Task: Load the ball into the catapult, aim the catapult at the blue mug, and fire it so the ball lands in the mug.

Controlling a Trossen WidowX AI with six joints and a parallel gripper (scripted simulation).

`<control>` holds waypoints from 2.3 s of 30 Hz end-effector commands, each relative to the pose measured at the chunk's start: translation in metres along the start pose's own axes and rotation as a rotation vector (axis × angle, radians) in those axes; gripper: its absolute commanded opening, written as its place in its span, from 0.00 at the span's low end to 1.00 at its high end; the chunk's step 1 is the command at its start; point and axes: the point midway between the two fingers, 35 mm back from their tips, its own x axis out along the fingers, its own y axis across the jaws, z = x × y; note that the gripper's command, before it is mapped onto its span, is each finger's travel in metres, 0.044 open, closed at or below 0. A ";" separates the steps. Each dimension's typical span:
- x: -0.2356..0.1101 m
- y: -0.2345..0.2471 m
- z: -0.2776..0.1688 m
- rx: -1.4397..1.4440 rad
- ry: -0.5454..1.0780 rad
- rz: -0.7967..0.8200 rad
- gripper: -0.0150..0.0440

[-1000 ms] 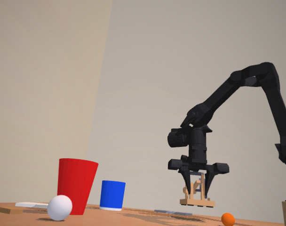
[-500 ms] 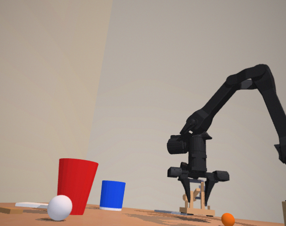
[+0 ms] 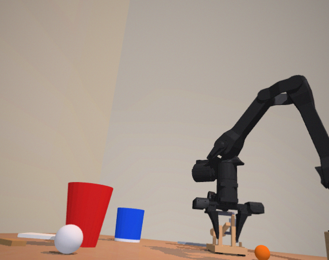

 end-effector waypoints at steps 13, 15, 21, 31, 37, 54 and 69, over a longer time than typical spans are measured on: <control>0.000 0.000 0.000 -0.001 0.000 0.000 0.83; -0.003 0.001 0.001 -0.001 0.000 0.000 0.92; -0.090 0.002 0.001 0.000 0.000 0.001 1.00; -0.088 0.004 0.003 -0.005 -0.010 0.013 1.00; -0.089 0.003 0.003 -0.188 -0.010 0.011 1.00; -0.090 0.003 0.002 -0.776 -0.012 0.007 1.00; -0.091 0.002 0.001 -1.294 -0.012 0.004 1.00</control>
